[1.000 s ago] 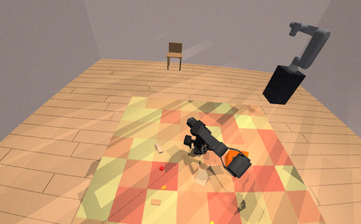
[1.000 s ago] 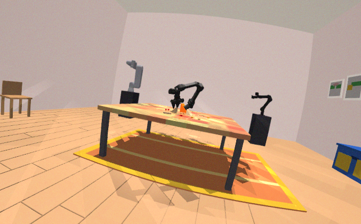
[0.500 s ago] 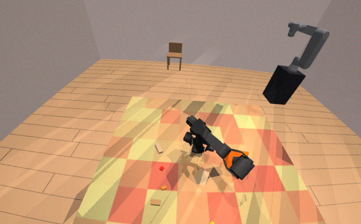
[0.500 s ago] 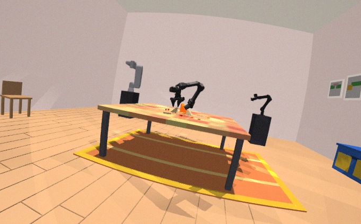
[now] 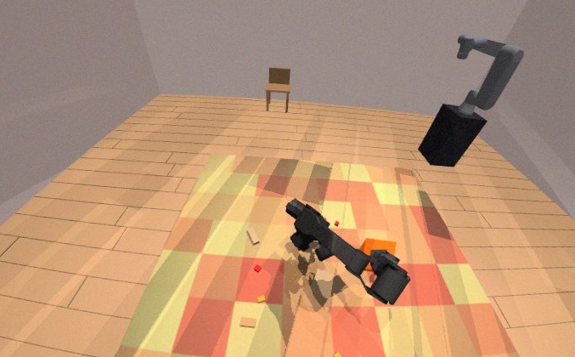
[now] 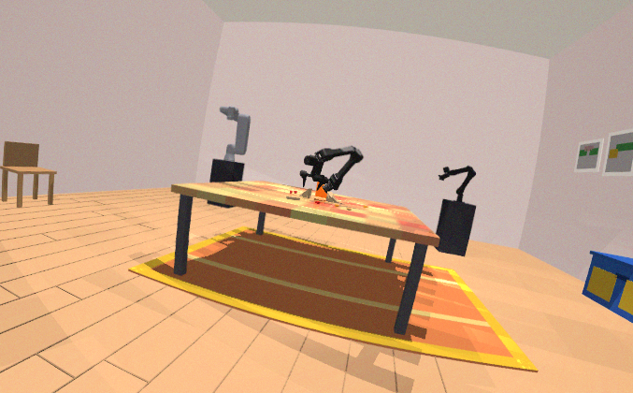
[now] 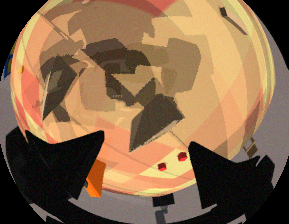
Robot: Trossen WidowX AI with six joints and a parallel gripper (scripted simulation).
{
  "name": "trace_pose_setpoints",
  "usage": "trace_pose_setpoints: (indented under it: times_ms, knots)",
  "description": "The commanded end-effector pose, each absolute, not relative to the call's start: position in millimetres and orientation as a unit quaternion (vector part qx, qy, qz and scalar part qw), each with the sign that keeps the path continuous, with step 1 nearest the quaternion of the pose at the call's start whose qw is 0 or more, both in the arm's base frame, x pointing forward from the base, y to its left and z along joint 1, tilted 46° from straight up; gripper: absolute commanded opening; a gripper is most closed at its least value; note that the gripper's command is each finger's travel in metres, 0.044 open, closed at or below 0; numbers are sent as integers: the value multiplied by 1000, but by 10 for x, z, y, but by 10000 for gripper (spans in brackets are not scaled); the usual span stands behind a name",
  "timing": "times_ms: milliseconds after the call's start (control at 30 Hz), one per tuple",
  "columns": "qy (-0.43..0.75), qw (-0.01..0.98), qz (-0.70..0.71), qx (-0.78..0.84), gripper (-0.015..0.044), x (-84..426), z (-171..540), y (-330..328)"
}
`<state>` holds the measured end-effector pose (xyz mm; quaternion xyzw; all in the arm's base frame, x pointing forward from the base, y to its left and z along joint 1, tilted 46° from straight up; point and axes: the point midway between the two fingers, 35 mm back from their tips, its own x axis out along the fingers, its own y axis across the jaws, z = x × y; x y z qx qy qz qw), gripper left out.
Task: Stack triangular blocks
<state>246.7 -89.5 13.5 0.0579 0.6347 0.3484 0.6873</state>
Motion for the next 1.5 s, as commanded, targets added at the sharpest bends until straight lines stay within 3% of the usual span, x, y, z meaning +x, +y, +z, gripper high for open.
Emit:
trace_pose_setpoints:
  times_ms: [0,433,933,1067,1467]
  knots:
    - [744,635,50,202,440,2502,307,-760]
    - [705,572,-253,334,440,2541,472,-628]
    - [498,473,-535,492,440,2591,694,-484]
    - [436,440,-581,528,440,2597,735,-460]
    - [434,439,-582,529,440,2598,736,-459]
